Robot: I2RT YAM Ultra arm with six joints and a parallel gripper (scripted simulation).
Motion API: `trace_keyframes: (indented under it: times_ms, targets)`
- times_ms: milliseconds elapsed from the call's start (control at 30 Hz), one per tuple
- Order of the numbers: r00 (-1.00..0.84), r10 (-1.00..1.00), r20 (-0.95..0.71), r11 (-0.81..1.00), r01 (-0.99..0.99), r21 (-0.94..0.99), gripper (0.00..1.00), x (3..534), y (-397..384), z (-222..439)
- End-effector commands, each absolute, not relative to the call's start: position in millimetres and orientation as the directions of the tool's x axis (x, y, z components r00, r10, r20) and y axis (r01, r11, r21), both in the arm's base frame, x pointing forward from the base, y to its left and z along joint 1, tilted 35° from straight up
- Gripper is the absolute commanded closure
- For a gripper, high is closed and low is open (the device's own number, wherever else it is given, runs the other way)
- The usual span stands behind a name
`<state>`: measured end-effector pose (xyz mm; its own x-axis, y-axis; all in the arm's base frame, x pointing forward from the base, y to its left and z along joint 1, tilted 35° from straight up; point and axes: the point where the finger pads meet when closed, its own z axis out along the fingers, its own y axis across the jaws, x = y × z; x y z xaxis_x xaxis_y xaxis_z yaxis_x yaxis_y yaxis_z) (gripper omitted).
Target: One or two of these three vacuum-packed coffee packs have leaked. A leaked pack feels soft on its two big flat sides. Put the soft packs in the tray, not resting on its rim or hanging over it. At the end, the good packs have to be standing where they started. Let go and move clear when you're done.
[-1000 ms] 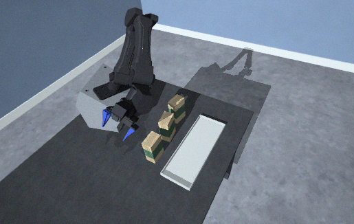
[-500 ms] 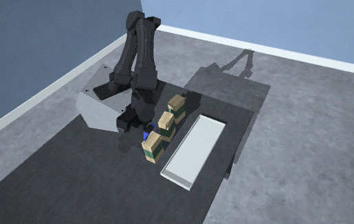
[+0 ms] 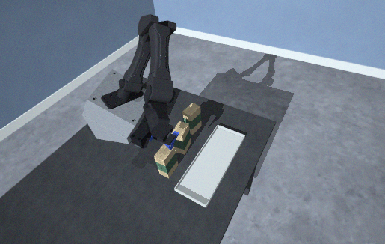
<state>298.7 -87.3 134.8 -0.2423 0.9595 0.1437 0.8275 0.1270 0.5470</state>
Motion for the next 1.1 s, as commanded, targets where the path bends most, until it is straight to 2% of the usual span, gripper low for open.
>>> trace_keyframes:
  times_ms: [0, 367, 400, 1067]
  targets:
    - [-0.239, 0.958, 0.157, 0.111, 0.816, 0.567, 0.00, 301.6, -85.9, 148.8]
    - [-0.235, 0.960, 0.149, 0.114, 0.820, 0.561, 0.00, 301.0, -87.5, 147.9]
    - [-0.235, 0.960, 0.149, 0.114, 0.820, 0.561, 0.21, 301.0, -87.5, 147.9]
    - [-0.245, 0.958, 0.149, 0.122, 0.819, 0.561, 0.21, 307.9, -85.7, 138.8]
